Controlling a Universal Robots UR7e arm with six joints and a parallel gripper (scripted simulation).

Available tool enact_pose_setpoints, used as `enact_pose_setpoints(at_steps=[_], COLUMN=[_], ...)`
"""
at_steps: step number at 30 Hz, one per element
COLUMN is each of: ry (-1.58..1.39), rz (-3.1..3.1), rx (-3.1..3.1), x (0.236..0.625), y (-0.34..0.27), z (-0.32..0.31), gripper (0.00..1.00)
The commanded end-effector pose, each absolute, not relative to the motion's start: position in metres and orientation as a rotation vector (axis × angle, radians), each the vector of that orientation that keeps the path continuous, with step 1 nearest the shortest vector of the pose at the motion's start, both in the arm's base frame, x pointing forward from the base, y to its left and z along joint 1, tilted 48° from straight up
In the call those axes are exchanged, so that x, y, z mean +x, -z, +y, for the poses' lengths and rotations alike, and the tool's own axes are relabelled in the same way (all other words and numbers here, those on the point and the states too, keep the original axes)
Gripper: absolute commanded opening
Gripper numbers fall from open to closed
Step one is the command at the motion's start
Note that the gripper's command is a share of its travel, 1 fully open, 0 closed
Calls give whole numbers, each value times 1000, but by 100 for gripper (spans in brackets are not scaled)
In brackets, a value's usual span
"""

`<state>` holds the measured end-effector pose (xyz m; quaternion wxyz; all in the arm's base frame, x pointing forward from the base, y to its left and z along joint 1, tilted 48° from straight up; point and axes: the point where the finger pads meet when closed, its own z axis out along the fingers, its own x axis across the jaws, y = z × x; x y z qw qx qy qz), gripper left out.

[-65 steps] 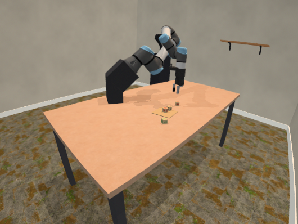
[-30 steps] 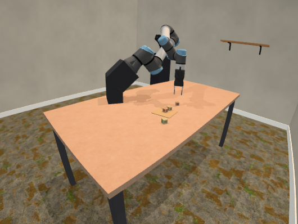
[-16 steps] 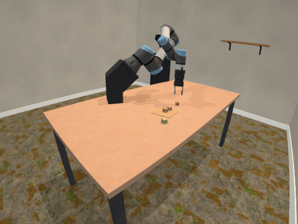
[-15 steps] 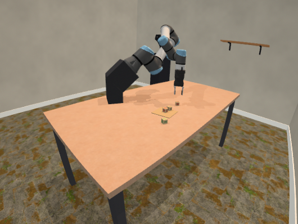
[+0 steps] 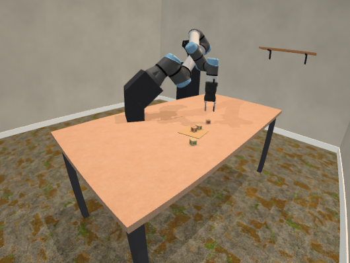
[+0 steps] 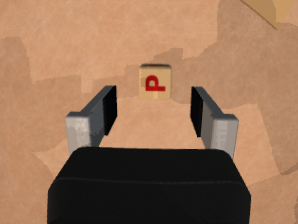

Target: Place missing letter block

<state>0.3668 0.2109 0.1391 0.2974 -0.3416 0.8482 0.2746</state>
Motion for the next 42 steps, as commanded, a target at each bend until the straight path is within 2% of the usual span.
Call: enact_pose_setpoints(at_steps=[1,42], ry=[-729,-729], rz=[2254,2254], rx=[-908,-908], x=[367,368], y=[-139,-137], z=[211,213], gripper=[100,100])
